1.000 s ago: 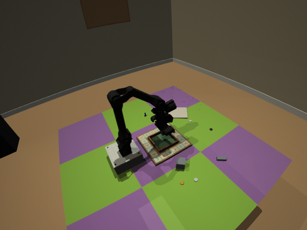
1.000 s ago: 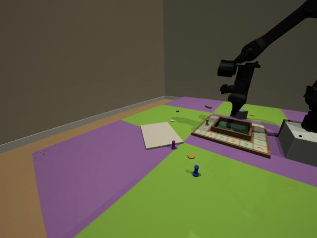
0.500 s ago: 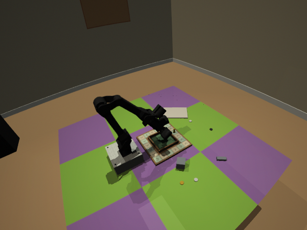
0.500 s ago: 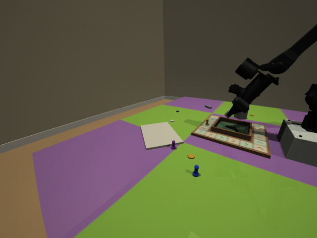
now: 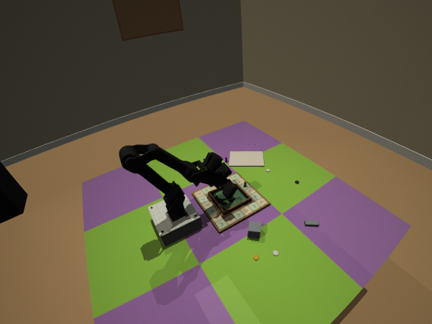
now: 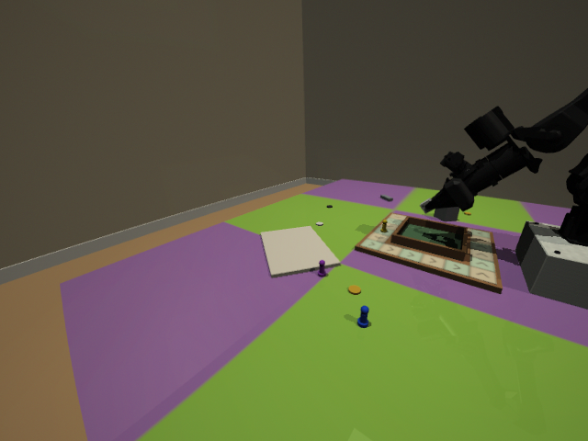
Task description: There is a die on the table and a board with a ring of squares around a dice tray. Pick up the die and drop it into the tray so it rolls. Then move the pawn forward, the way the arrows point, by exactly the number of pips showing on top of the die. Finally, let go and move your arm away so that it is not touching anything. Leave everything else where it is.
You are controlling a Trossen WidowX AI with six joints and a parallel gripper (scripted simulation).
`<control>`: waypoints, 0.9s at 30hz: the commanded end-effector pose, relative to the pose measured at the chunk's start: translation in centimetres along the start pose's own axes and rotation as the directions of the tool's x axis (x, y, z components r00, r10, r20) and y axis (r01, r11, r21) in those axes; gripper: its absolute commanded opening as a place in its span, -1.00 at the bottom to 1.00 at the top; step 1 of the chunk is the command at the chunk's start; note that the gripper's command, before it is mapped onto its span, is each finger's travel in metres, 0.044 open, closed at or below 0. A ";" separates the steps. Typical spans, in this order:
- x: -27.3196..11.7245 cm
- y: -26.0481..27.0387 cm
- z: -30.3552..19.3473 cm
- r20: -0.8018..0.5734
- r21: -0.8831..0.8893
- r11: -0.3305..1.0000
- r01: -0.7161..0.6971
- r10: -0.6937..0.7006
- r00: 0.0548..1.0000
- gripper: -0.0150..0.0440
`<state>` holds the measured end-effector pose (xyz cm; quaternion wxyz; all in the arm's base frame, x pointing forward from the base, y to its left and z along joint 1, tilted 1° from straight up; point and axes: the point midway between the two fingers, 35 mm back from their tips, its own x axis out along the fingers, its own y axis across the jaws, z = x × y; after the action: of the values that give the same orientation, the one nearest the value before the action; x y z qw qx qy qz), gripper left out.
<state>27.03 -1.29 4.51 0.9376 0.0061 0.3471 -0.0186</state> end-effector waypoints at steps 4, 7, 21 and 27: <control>-3.4 0.2 0.8 0.020 0.005 1.000 -0.003 0.003 1.000 -0.49; -3.5 0.2 0.7 0.020 0.005 1.000 -0.003 0.003 1.000 -0.49; -3.4 0.2 0.6 0.015 0.000 1.000 -0.005 0.005 1.000 -0.49; -3.4 0.2 0.6 0.015 0.000 1.000 -0.005 0.005 1.000 -0.40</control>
<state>24.85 -1.00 7.16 0.9402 0.0067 0.3401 -0.0161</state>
